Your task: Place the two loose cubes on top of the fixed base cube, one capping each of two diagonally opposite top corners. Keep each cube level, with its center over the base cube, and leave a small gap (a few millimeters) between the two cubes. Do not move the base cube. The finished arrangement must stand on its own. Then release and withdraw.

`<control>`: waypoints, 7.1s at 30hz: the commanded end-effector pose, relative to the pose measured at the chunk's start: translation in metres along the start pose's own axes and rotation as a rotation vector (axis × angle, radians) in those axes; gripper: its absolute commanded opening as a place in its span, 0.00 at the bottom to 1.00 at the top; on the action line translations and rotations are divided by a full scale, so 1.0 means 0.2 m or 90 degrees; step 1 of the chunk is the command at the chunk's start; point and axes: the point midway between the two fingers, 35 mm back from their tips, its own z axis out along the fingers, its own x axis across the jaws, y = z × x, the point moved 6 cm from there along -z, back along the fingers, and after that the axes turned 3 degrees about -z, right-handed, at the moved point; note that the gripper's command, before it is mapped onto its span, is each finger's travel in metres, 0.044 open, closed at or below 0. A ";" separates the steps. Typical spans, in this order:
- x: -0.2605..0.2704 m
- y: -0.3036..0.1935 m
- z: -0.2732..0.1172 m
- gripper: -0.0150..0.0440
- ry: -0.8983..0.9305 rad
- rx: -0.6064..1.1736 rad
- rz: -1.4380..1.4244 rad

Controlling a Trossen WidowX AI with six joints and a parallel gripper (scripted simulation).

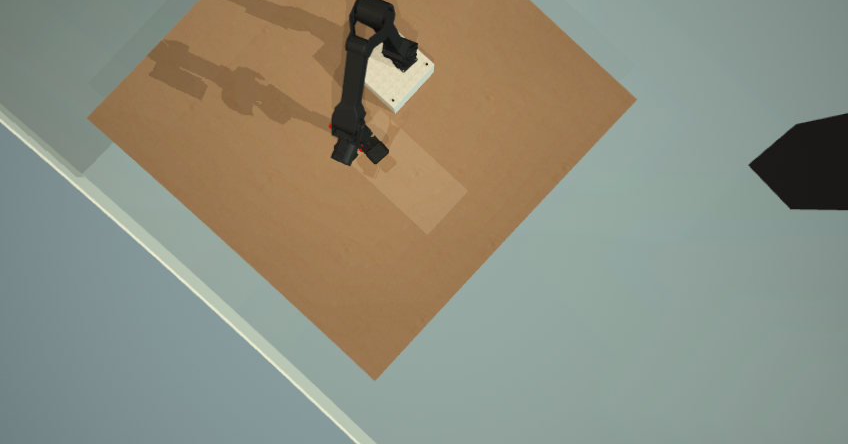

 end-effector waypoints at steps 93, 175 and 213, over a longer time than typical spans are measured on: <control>-0.44 0.18 -0.25 0.70 -0.001 0.007 -0.778; -0.56 0.23 -0.01 0.43 -0.002 0.008 -0.961; -0.38 0.22 -0.27 0.43 -0.001 0.006 -0.663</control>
